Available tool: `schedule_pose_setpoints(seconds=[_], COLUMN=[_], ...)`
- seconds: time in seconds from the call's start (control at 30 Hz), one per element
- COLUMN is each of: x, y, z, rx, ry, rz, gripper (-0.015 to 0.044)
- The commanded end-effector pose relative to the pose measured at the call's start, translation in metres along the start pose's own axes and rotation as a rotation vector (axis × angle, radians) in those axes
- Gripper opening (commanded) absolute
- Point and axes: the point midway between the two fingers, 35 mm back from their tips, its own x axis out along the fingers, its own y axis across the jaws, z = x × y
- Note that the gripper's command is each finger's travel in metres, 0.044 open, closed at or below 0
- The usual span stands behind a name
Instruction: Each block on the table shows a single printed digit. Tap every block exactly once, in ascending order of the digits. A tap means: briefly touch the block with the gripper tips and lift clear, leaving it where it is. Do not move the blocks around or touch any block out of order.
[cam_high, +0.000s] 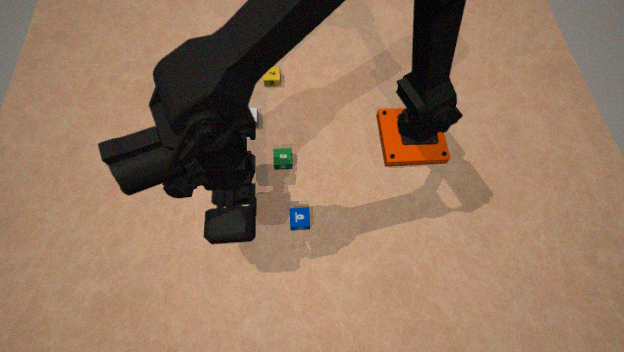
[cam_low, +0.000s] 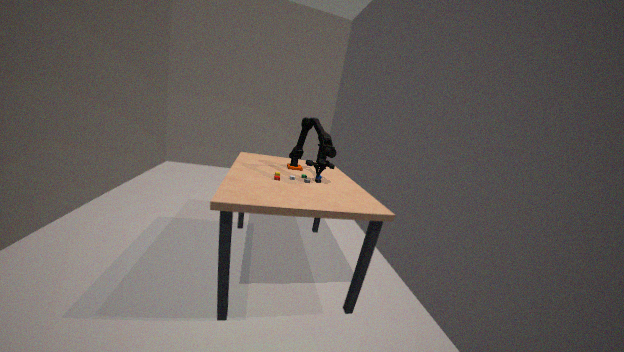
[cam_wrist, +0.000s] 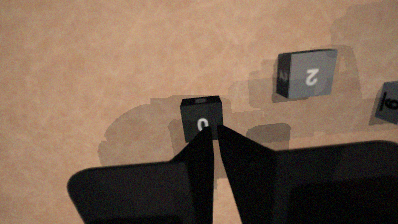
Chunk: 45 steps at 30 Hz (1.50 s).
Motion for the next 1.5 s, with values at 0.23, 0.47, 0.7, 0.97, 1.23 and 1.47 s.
schedule_pose_setpoints(seconds=[0.23, 0.47, 0.7, 0.97, 1.23, 1.47], x=[-0.08, -0.089, -0.09, -0.028, -0.008, 0.002], y=[0.001, -0.008, -0.068, -0.068, -0.069, -0.069], z=[0.002, 0.005, 0.026, 0.029, 0.027, 0.027], rx=[0.004, 0.004, 0.004, 0.004, 0.004, 0.004], ry=[-0.004, -0.005, -0.007, -0.007, -0.007, -0.007], rz=[0.001, 0.0, -0.006, -0.006, -0.006, -0.006], gripper=[0.002, 0.002, 0.002, 0.002, 0.002, 0.002])
